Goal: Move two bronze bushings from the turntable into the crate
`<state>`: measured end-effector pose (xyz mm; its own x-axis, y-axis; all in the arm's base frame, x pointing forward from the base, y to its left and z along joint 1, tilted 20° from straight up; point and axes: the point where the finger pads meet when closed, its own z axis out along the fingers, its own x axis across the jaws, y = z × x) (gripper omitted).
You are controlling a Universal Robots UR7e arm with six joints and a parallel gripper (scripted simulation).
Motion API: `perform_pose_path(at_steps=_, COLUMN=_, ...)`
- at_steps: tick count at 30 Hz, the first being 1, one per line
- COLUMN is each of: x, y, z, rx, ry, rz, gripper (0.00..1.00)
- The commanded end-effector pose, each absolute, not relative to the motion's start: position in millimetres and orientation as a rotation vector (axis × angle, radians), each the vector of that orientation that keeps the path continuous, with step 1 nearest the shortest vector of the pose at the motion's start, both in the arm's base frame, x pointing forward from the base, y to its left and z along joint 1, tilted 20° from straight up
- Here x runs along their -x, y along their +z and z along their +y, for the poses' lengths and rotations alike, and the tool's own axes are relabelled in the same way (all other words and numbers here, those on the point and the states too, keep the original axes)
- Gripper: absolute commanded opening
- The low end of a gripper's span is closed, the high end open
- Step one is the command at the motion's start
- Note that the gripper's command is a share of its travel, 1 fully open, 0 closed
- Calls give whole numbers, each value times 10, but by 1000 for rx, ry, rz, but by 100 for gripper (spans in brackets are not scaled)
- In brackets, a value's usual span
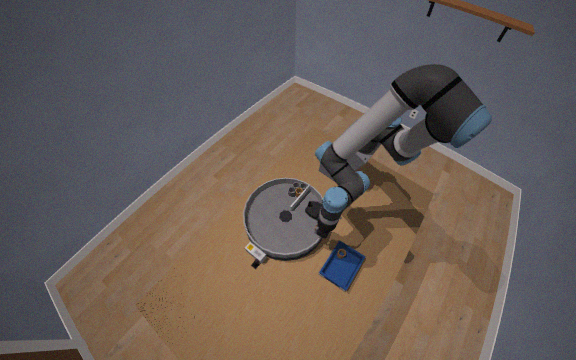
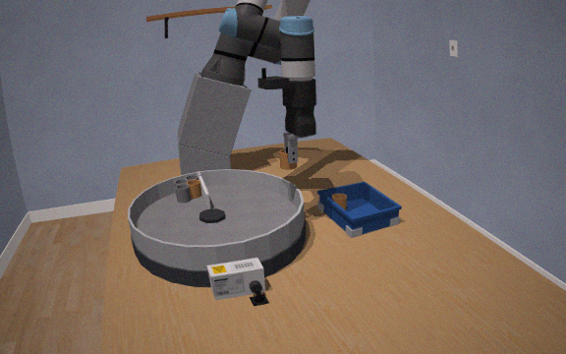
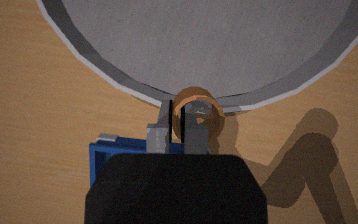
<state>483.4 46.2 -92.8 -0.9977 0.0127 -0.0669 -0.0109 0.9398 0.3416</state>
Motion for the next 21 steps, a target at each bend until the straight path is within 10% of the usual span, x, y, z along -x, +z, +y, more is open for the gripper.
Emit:
perform_pose_path(at_steps=1, x=-4901, y=-889, z=541, rx=-1, ry=533, rz=3026, gripper=0)
perform_pose_path(at_steps=21, x=-5399, y=-614, z=1195, rx=-1, ry=533, rz=3025, gripper=0)
